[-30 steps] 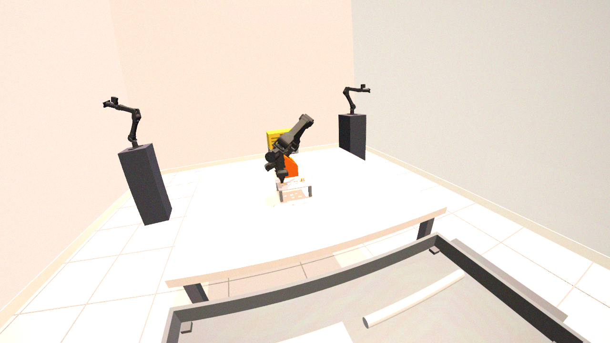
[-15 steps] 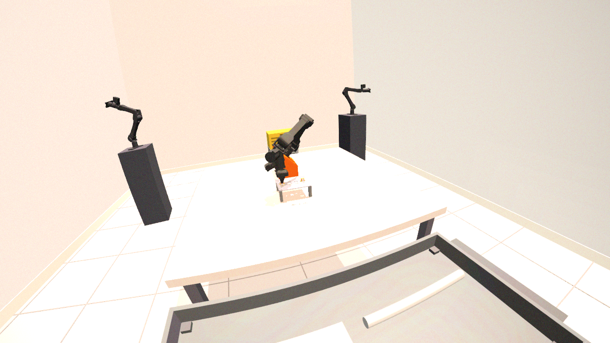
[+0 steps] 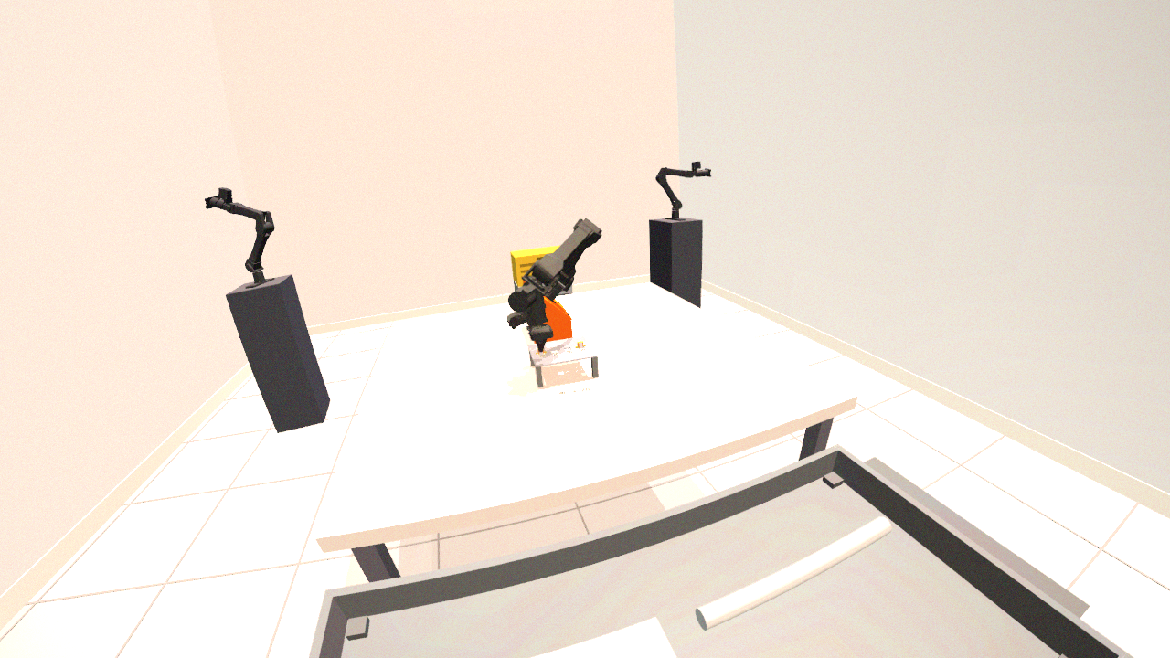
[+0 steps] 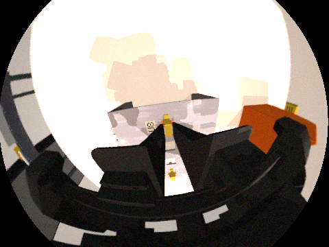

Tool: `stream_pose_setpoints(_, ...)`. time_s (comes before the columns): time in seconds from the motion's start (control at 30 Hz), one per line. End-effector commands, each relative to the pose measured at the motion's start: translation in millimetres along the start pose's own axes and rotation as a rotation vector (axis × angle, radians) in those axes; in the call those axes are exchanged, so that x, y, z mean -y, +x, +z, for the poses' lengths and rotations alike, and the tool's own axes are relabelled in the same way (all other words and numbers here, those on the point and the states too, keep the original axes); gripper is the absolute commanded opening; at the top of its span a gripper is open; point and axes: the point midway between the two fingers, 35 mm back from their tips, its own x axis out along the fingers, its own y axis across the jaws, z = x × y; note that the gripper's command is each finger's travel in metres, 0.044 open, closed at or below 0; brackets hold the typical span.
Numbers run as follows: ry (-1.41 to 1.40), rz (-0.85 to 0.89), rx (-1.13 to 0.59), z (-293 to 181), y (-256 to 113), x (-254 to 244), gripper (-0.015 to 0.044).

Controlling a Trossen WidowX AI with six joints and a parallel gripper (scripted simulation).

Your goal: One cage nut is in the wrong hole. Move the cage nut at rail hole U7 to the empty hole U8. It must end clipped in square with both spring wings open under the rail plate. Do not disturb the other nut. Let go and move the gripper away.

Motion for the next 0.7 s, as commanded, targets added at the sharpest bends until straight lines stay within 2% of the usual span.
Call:
stream_pose_setpoints(0.0, -0.001, -0.001, 0.0, -0.4, 0.4, -0.4, 0.0026)
stream_pose_setpoints(0.17, -0.001, -0.001, 0.0, -1.0, 0.6, -0.5, 0.0026)
stream_pose_setpoints(0.67, 0.0, 0.0, 0.0, 0.0, 0.0, -0.1, 0.042)
